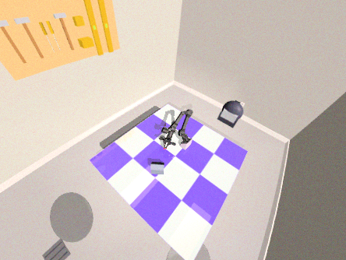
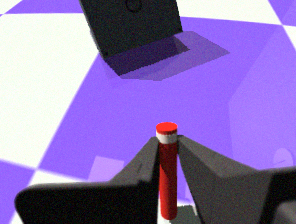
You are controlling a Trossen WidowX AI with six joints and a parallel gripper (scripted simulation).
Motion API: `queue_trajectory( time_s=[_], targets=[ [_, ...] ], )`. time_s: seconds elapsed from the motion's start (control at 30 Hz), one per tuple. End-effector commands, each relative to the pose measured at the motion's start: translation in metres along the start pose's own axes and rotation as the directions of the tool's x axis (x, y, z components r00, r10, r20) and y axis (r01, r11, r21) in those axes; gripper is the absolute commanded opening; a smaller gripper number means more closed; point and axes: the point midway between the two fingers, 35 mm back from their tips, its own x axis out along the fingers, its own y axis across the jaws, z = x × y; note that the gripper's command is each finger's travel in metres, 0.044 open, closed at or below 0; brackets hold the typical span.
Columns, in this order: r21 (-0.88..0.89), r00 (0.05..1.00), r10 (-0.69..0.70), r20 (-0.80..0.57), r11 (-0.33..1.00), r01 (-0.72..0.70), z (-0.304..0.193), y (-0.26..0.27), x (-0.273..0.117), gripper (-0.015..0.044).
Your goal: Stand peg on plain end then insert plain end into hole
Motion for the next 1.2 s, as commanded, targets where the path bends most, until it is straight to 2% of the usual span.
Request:
queue_trajectory(
  time_s=[0.0, 1.17],
  targets=[
    [-0.005, 0.999, 0.002, 0.039, 1.000, -0.002, -0.002, 0.002, -0.003, 0.0049],
    [-0.010, 0.942, 0.005, 0.334, 1.000, -0.002, -0.017, 0.002, -0.021, 0.0049]
  ],
)
